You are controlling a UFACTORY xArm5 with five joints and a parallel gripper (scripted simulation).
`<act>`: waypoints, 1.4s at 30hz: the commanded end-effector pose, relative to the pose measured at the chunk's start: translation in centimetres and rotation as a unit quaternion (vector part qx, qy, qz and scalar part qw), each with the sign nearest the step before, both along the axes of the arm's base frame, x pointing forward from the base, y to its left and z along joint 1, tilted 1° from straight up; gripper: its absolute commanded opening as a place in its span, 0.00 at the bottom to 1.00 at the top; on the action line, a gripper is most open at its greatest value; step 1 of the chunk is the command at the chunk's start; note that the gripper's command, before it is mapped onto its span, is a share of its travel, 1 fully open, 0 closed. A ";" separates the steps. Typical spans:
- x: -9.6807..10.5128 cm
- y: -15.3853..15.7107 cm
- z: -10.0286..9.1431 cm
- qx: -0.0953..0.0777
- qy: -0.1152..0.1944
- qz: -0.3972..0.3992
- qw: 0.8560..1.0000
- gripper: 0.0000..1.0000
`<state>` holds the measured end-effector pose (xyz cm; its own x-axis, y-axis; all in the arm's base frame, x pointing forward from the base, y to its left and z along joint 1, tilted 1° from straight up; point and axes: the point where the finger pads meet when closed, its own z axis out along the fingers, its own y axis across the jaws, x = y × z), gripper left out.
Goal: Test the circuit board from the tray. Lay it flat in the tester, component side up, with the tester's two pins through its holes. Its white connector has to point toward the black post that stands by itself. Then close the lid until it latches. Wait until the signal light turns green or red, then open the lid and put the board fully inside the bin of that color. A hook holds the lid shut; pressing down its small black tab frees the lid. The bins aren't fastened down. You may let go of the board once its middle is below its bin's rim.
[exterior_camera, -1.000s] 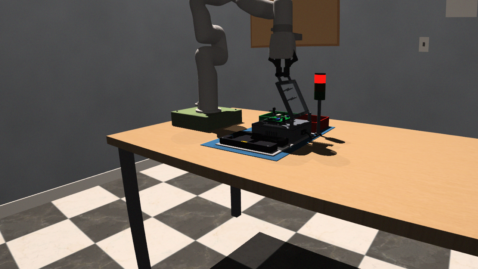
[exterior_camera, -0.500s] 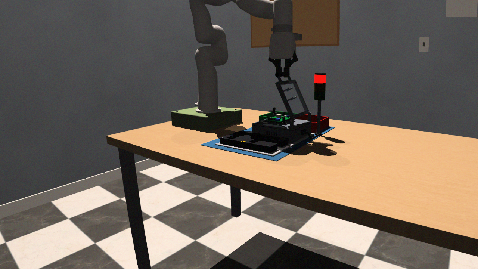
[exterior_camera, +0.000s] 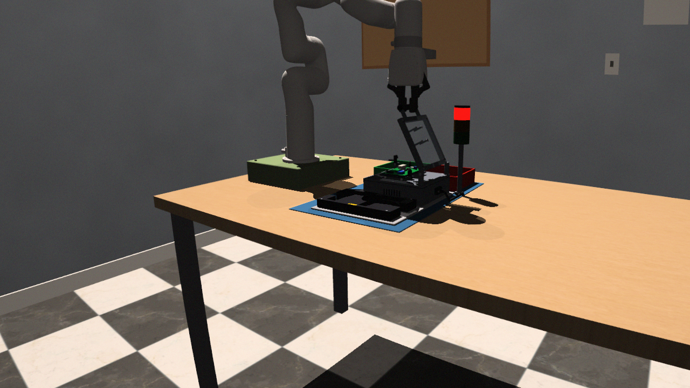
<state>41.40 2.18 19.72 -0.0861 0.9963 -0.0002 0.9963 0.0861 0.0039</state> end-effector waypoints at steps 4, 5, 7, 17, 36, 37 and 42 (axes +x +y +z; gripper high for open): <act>0.1 0.0 0.1 0.000 -0.002 0.000 1.000 0.28; 0.1 0.0 0.1 0.000 -0.002 0.000 1.000 0.28; 0.1 0.0 0.1 0.000 -0.002 0.000 1.000 0.28; 0.1 0.0 0.1 0.000 -0.002 0.000 1.000 0.00; 0.1 0.0 0.1 0.000 -0.002 0.000 1.000 0.00; 0.1 0.0 0.1 0.000 -0.002 0.000 1.000 0.00; 0.1 0.0 0.1 0.000 -0.002 0.000 1.000 0.00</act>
<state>41.40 2.18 19.71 -0.0861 0.9963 -0.0002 0.9963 0.0861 0.0040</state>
